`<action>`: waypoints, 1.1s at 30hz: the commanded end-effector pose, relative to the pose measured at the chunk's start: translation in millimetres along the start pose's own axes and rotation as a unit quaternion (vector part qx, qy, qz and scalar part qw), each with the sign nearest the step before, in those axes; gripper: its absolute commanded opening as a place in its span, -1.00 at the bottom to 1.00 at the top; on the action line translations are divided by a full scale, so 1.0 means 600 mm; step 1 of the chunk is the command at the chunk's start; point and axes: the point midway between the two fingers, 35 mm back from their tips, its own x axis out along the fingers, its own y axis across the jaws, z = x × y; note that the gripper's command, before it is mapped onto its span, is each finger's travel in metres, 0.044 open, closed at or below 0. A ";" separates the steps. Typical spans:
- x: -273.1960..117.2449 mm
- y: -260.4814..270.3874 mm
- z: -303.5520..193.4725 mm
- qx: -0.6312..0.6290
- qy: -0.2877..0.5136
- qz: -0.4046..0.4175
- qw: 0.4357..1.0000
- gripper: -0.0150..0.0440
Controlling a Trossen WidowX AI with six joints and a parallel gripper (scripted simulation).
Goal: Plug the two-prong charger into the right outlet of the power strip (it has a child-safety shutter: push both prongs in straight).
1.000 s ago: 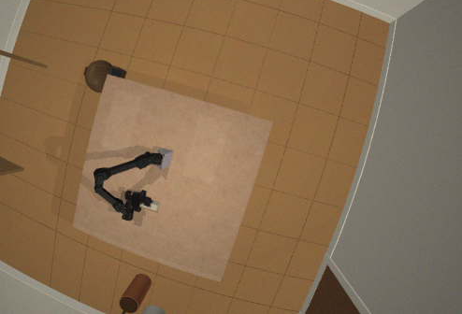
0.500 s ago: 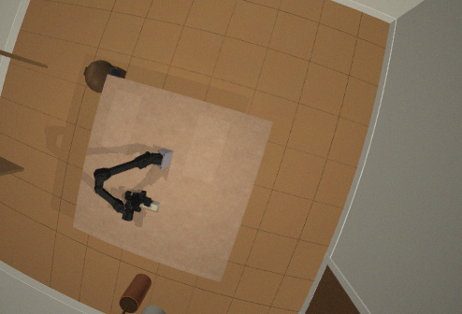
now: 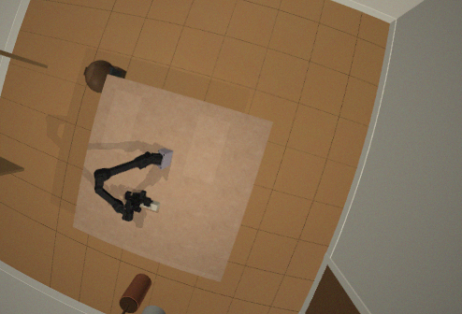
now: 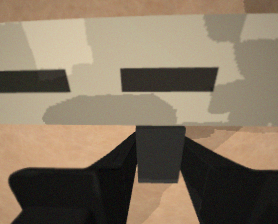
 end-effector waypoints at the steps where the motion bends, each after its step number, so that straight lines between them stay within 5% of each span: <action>1: -0.003 -0.001 0.013 0.009 -0.008 0.002 1.000 -0.49; 33: -0.008 -0.002 0.033 0.009 -0.008 0.002 1.000 -0.49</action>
